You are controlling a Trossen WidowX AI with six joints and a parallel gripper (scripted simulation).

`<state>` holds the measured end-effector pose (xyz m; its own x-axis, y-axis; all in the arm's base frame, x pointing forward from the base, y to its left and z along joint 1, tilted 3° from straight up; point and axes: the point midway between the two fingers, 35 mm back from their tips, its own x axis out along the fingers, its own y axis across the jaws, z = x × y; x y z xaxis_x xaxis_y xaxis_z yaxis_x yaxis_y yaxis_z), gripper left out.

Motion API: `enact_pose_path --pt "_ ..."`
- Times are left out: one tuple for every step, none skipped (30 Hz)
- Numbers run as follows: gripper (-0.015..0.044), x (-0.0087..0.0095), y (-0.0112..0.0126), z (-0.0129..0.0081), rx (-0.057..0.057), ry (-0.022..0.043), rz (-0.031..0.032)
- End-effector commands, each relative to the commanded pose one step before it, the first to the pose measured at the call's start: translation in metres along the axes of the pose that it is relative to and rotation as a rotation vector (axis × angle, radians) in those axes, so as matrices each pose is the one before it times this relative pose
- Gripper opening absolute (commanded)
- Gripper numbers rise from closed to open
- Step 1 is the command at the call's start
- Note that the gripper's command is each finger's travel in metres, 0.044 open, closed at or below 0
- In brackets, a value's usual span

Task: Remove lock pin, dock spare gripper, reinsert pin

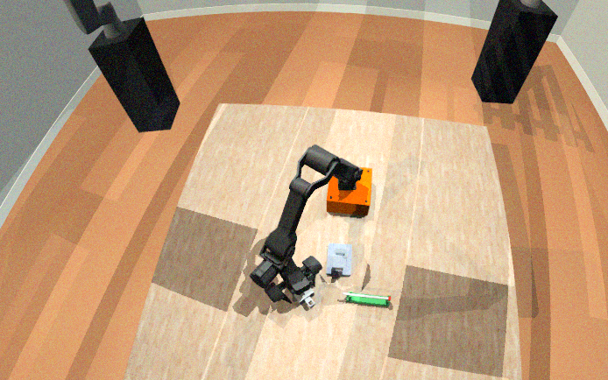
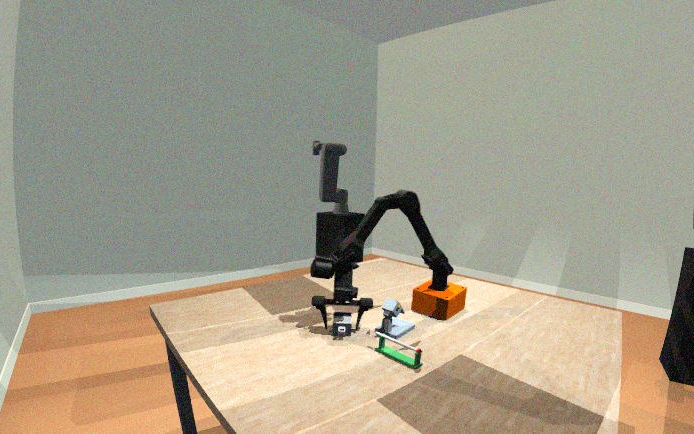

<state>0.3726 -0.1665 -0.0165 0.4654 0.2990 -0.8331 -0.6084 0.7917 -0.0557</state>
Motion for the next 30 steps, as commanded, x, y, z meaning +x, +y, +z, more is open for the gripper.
enact_pose_path --pt "0.0440 0.00292 0.00176 -0.00190 0.0082 -0.00133 0.00496" --pt "0.0414 0.00000 0.00000 0.00000 0.0000 0.00000 0.00000" --pt "0.0387 0.00000 0.00000 0.00000 0.0000 0.00000 0.00000" --pt "0.0361 0.00000 0.00000 0.00000 0.0000 0.00000 0.00000" --pt "0.0335 0.00000 0.00000 0.00000 0.0000 0.00000 0.00000" --pt "0.0309 0.00000 0.00000 0.00000 0.0000 0.00000 0.00000" --pt "0.0282 0.00000 0.00000 0.00000 0.0000 0.00000 0.00000" --pt "0.0256 0.00000 0.00000 0.00000 0.0000 0.00000 0.00000" --pt "0.0250 0.00000 0.00000 0.00000 0.0000 0.00000 0.00000" --pt "0.0243 0.00000 0.00000 0.00000 0.0000 0.00000 0.00000" --pt "0.0236 0.00000 0.00000 0.00000 0.0000 0.00000 0.00000" --pt "0.0230 0.00001 -0.00013 0.00002 0.0000 0.00000 -0.00001" --pt "0.0223 0.00006 -0.00020 0.00012 0.0000 -0.00001 -0.00001" --pt "0.0216 0.00004 -0.00013 0.00007 0.0000 -0.00001 -0.00001" --pt "0.0210 0.00000 0.00000 0.00000 0.0000 0.00000 0.00000" --pt "0.0203 0.00000 0.00000 0.00000 0.0000 0.00000 0.00000" --pt "0.0177 0.00000 0.00000 0.00000 0.0000 0.00000 0.00000" --pt "0.0150 -0.00082 -0.00019 0.00054 0.0000 0.00000 -0.00002" --pt "0.0124 -0.00166 -0.00037 0.00109 0.0000 0.00000 -0.00004" --pt "0.0098 -0.00239 -0.00051 0.00156 0.0000 -0.00001 -0.00005" --pt "0.0072 -0.00316 -0.00064 0.00204 0.0000 -0.00001 -0.00006" --pt "0.0045 -0.00396 -0.00073 0.00254 0.0000 -0.00001 -0.00007" --pt "0.0019 -0.00475 -0.00078 0.00301 -0.0001 -0.00001 -0.00008" --pt "0.0000 -0.00523 -0.00074 0.00327 -0.0001 0.00000 -0.00008" --pt "0.0000 -0.00538 -0.00063 0.00332 0.0000 0.00000 -0.00007" --pt "0.0000 -0.00544 -0.00051 0.00331 0.0000 0.00000 -0.00007" --pt "0.0000 -0.00549 -0.00038 0.00330 0.0000 0.00000 -0.00006" --pt "0.0000 -0.00554 -0.00026 0.00329 0.0000 0.00001 -0.00005" --pt "0.0000 -0.00559 -0.00013 0.00327 0.0000 0.00001 -0.00004" --pt "0.0000 -0.00563 0.00000 0.00325 0.0000 0.00001 -0.00003"
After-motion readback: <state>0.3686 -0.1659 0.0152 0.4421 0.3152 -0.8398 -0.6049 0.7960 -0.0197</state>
